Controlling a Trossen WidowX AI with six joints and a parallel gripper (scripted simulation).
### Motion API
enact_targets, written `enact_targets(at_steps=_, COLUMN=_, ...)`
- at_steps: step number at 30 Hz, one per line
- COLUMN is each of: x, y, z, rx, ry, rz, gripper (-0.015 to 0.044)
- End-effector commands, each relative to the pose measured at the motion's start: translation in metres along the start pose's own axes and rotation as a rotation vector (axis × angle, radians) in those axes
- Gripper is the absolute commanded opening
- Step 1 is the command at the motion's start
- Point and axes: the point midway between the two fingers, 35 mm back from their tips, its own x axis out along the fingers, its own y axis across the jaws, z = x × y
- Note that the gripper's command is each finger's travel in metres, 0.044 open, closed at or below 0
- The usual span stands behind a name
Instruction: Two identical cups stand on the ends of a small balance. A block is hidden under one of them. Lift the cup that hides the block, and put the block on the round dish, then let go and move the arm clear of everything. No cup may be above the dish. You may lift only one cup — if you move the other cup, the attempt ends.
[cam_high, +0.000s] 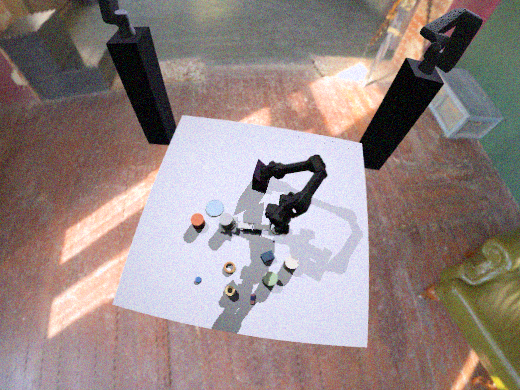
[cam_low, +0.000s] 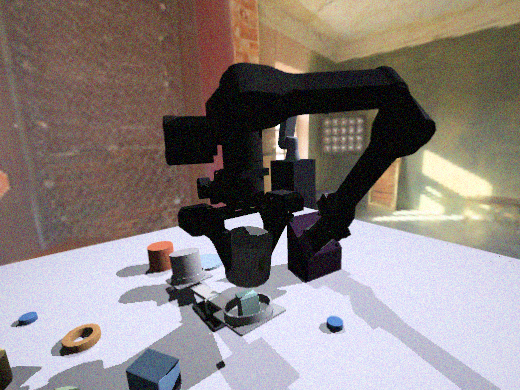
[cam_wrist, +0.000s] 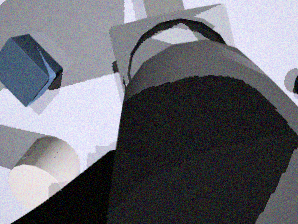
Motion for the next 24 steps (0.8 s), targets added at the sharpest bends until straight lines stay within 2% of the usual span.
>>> enact_targets(at_steps=1, x=-0.0068, y=0.0003, z=0.0001, rx=0.000, ry=-0.002, rz=0.007, gripper=0.0000)
enact_targets(at_steps=24, x=-0.0076, y=-0.0013, z=-0.0009, rx=0.003, ry=0.004, rz=0.001, gripper=0.0000)
